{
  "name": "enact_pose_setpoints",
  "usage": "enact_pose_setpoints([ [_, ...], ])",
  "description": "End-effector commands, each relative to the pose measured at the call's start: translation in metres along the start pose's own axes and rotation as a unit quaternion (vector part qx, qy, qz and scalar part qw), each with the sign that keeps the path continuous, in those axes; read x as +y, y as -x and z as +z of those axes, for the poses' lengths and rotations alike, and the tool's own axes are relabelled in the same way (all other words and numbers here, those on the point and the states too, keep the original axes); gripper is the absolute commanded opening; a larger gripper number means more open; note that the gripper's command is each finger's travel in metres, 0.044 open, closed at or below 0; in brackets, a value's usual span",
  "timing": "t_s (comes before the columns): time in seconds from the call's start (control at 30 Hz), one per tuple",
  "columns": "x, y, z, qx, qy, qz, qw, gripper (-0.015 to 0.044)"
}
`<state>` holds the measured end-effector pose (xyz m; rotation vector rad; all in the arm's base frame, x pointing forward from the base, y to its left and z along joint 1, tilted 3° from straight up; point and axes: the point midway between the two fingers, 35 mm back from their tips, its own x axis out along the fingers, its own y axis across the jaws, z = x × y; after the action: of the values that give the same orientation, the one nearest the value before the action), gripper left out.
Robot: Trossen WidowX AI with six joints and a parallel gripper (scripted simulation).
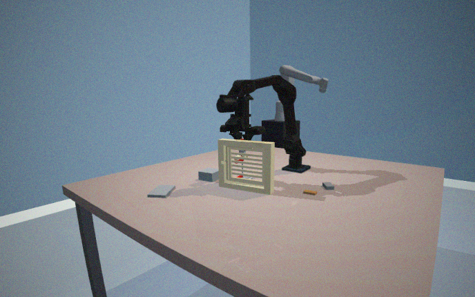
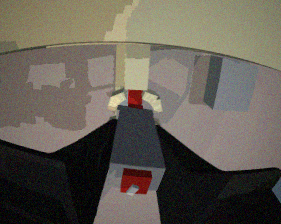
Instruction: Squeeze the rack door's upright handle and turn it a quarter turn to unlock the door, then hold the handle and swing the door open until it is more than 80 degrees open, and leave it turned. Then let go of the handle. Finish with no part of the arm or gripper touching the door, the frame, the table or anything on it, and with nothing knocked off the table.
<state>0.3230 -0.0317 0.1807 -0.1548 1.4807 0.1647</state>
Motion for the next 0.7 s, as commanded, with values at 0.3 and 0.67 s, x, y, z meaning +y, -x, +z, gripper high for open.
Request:
enact_pose_setpoints([
  [0.3,0.0000,-0.0007,0.0000,0.001,-0.298,0.000,0.955,0.0016],
  [0.67,0.0000,-0.0007,0.0000,0.001,-0.542,0.000,0.840,0.0016],
])
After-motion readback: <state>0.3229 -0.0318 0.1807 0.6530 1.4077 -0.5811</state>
